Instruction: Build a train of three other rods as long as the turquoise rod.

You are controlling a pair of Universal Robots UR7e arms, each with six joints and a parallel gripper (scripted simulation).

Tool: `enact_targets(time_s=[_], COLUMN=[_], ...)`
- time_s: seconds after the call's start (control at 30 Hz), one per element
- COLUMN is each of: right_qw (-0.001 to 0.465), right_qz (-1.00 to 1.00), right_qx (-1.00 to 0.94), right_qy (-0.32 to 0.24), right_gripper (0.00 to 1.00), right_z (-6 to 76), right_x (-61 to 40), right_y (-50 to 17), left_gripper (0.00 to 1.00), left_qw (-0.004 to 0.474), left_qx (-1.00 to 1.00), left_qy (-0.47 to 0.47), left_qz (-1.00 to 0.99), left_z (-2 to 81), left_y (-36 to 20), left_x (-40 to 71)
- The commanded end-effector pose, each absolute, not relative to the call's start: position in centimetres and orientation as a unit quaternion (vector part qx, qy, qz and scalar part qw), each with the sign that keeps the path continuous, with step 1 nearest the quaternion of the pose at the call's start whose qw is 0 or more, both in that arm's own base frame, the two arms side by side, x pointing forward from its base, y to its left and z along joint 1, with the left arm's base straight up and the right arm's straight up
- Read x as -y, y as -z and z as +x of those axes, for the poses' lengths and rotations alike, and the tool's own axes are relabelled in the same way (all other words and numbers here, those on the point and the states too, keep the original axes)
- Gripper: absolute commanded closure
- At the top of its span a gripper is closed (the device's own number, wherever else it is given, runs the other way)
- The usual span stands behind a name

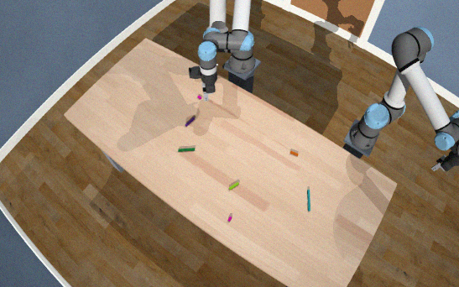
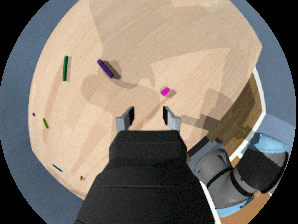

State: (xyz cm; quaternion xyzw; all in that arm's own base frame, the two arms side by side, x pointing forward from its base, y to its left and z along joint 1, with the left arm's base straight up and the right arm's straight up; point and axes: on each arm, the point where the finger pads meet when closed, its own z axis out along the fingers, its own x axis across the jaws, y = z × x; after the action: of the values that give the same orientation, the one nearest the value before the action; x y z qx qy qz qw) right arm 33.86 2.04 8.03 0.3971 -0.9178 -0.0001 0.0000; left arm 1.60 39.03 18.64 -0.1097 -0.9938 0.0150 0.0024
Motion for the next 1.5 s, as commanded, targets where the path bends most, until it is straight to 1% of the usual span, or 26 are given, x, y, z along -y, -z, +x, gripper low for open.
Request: enact_targets(time_s=[0.0,0.33,0.87,1.13,1.47], right_qw=[-0.001,-0.001,-0.001,-0.001,-0.001], right_qz=[0.397,0.397,0.412,0.447,0.557], right_qx=[0.918,0.918,0.911,0.894,0.831], right_qy=[0.0,0.0,0.0,0.0,0.0], right_gripper=[0.0,0.0,0.0,0.0,0.0], right_z=[33.9,33.9,34.5,35.8,40.2], right_x=[-2.1,-2.1,-2.5,-3.6,-7.3], right_y=[-8.1,-8.1,-8.3,-9.0,-10.7], left_gripper=[0.0,0.0,0.0,0.0,0.0], left_qw=[0.002,0.0,0.0,0.0,0.0], left_qx=[0.999,1.0,1.0,1.0,1.0], left_qy=[-0.008,-0.001,0.0,0.0,0.0], left_qz=[-0.053,0.014,0.021,0.021,0.021], left_z=[0.3,-1.5,-1.7,-1.7,-1.7], left_y=[-18.7,-18.7,-18.7,-18.7,-18.7], left_x=[-39.7,-40.3,-40.4,-40.4,-40.4])
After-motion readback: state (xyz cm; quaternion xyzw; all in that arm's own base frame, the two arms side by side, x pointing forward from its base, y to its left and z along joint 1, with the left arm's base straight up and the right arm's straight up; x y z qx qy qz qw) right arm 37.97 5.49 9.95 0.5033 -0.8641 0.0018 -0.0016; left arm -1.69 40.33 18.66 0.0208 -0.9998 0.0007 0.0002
